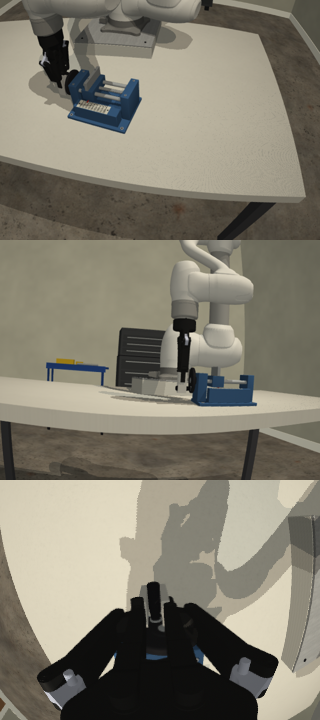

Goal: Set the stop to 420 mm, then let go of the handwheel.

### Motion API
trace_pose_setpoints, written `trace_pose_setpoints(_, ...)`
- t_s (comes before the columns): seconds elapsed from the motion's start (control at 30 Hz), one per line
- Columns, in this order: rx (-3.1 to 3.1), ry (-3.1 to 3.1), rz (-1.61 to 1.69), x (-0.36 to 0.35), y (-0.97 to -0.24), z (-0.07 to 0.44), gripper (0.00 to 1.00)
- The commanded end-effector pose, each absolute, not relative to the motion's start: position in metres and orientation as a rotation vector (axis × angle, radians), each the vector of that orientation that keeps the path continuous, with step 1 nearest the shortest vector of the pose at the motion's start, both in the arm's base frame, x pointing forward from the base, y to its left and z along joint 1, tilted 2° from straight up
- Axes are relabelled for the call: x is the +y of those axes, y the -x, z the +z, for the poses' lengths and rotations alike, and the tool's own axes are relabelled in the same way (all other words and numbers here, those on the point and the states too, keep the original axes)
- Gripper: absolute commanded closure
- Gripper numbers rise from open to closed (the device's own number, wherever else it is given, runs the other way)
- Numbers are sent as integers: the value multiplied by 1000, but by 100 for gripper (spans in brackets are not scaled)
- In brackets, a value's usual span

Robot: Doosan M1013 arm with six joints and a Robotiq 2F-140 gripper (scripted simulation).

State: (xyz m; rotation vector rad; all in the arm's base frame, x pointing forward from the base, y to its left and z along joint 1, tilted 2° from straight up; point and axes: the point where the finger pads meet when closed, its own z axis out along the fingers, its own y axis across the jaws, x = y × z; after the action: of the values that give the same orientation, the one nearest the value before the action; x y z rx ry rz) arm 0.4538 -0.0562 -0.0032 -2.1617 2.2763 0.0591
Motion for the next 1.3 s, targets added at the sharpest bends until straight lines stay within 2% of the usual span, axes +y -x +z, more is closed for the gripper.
trace_pose_setpoints(0.0, 2273, 2170, 56, -57, -461, -2, 96)
trace_pose_setpoints(1.27, 2273, 2170, 56, -58, -460, 44, 96)
